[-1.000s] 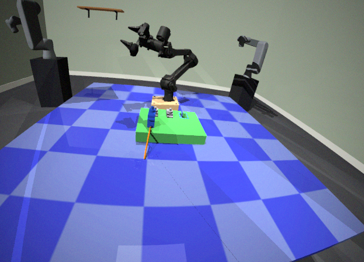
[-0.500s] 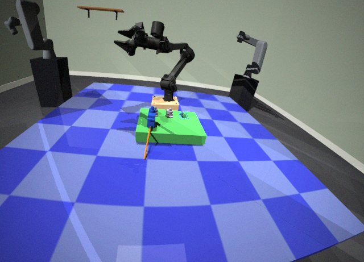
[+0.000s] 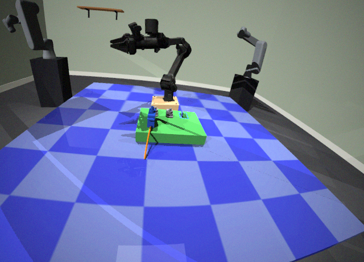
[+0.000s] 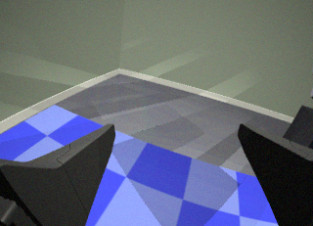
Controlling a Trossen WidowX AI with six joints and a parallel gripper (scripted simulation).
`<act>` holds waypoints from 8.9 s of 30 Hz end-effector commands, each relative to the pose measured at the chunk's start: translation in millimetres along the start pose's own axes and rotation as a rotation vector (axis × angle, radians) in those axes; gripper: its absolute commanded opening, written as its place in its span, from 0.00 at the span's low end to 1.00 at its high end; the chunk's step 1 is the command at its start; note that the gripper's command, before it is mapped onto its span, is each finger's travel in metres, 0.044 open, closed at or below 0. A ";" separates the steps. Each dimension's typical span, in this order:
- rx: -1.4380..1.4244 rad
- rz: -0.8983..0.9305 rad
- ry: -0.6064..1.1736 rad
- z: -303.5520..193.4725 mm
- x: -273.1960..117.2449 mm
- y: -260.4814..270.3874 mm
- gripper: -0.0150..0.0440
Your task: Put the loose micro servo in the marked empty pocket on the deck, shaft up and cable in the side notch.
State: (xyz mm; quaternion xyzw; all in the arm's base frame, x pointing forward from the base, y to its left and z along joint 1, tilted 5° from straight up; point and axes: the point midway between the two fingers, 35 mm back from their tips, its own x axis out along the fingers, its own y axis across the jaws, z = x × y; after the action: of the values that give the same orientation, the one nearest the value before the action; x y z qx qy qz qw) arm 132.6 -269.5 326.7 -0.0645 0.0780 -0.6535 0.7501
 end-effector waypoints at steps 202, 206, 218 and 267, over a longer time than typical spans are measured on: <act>0.576 -0.254 1.463 -187.1 -140.9 215.9 0.25; 0.463 -0.151 1.469 -187.2 -144.4 217.6 0.25; 0.125 0.155 1.454 -187.5 -155.0 222.4 0.25; -1.238 1.307 0.918 -189.7 -200.2 237.6 0.25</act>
State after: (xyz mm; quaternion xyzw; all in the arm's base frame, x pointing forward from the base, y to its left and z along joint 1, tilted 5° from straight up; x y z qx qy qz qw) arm 297.5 -41.1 100.4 -0.0991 0.7089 0.0454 0.6968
